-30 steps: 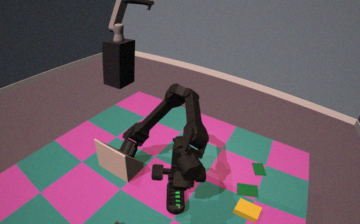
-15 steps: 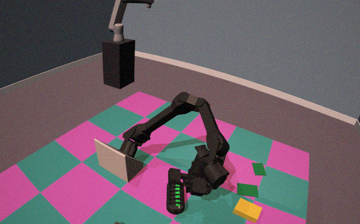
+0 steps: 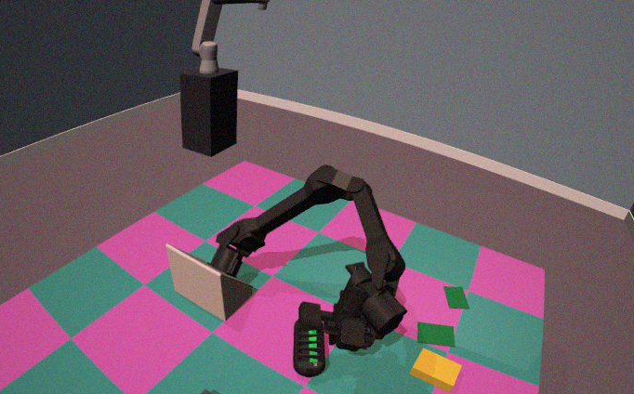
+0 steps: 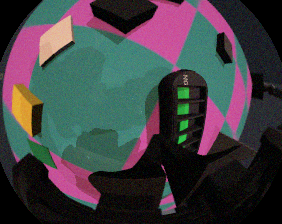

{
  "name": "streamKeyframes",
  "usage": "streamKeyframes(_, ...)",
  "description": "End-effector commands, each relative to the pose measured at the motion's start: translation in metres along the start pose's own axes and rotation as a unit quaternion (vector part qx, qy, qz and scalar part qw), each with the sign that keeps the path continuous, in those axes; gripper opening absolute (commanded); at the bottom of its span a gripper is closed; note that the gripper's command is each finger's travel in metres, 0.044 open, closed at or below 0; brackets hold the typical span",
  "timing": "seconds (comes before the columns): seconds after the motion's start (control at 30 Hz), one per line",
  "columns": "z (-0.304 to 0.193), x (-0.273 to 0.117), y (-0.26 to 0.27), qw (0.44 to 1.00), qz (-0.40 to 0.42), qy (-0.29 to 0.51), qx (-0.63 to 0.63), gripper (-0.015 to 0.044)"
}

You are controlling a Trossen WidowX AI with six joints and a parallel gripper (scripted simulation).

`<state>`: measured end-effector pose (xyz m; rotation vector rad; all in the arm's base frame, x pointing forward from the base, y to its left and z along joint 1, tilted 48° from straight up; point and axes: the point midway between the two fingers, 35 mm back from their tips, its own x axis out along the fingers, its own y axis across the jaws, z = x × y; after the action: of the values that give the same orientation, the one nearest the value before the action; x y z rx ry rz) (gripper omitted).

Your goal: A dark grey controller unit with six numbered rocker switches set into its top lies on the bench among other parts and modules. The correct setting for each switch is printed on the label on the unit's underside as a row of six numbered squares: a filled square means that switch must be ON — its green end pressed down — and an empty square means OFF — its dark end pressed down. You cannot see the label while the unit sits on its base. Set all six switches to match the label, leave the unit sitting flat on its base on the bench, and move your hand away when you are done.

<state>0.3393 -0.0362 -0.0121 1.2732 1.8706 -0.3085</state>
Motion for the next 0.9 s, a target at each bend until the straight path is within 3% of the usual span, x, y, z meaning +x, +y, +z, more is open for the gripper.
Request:
streamKeyframes(0.0, -0.001, 0.01, 0.0, 1.0, 0.0, 0.004, 0.005, 0.0)
streamKeyframes(0.87, -0.002, 0.032, 0.001, 1.0, 0.001, 0.005, 0.005, 0.0)
